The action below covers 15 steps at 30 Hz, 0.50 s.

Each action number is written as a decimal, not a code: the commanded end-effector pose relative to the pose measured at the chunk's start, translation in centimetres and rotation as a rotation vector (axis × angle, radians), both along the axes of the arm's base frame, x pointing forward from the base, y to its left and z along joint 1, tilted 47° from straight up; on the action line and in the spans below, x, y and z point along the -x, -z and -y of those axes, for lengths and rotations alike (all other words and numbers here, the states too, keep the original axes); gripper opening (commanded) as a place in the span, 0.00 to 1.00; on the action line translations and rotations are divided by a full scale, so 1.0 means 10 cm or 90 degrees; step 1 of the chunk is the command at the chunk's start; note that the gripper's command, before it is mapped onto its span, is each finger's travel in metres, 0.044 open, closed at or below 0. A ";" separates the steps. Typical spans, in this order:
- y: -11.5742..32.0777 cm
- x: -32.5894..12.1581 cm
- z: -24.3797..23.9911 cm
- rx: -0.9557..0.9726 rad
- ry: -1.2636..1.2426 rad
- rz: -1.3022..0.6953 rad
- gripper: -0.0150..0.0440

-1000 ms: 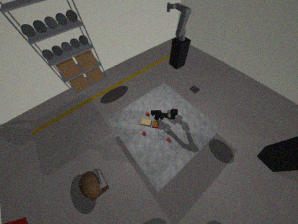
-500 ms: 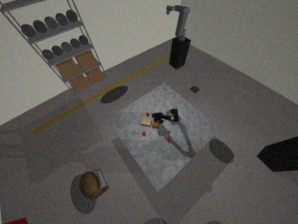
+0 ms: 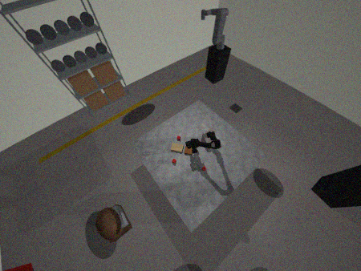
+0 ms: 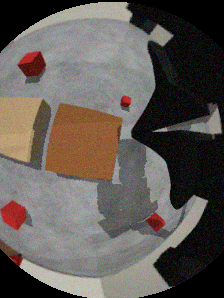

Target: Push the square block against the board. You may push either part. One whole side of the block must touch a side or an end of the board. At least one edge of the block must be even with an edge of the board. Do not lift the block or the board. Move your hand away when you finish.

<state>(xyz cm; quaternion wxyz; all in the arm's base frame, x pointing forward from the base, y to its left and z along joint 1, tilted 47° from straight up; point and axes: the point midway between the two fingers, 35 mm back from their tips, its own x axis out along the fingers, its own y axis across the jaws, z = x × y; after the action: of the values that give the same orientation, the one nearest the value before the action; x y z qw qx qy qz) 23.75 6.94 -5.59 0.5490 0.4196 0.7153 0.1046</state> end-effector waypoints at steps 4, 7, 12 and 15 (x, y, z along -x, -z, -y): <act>-0.15 0.00 -0.15 -0.003 0.098 -0.098 0.25; -0.20 0.01 -0.20 -0.003 0.132 -0.135 0.25; -0.18 0.01 -0.22 -0.003 0.134 -0.138 0.25; 0.04 0.02 -0.46 -0.003 0.135 -0.138 0.25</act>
<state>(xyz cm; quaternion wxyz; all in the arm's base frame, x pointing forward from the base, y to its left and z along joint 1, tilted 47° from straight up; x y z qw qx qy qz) 24.11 9.59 -4.47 0.4845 0.5035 0.7154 0.0018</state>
